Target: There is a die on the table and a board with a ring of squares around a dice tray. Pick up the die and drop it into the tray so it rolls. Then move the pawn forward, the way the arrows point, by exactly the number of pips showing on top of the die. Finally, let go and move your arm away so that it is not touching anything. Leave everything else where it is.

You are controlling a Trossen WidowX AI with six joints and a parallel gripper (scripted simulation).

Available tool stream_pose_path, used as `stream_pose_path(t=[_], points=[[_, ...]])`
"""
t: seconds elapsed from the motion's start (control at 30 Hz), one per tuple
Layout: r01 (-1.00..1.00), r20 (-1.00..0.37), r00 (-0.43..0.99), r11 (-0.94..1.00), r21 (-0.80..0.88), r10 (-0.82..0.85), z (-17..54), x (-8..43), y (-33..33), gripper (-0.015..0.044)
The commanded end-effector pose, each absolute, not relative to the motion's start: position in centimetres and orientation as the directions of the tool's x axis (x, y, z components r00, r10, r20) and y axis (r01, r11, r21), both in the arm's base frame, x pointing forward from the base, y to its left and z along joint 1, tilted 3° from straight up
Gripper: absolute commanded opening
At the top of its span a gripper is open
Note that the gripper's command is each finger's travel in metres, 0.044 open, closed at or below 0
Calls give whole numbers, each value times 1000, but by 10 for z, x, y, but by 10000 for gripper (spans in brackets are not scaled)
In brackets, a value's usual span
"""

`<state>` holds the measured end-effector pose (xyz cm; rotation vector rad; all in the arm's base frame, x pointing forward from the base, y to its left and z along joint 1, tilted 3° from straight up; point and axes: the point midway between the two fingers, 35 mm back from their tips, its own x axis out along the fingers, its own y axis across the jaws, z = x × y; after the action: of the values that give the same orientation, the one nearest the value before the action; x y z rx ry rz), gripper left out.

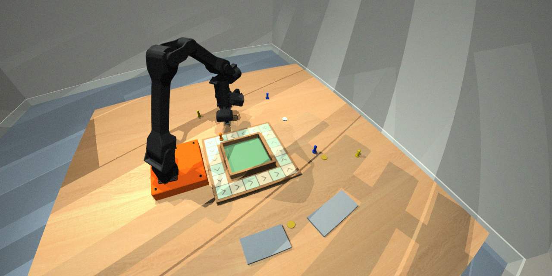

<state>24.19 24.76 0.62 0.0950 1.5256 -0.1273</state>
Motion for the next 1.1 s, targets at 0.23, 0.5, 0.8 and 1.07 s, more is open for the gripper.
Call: stream_pose_path(t=[0.23, 0.5, 0.8, 1.07], points=[[135, -999, 38, 991, -17, -23, 46, 245, 256, 0], [135, -999, 38, 991, -17, -22, 91, 244, 261, 0], [135, -999, 38, 991, -17, -22, 128, 239, 259, 0], [94, -999, 39, 995, -21, -24, 124, 261, 219, 0]])
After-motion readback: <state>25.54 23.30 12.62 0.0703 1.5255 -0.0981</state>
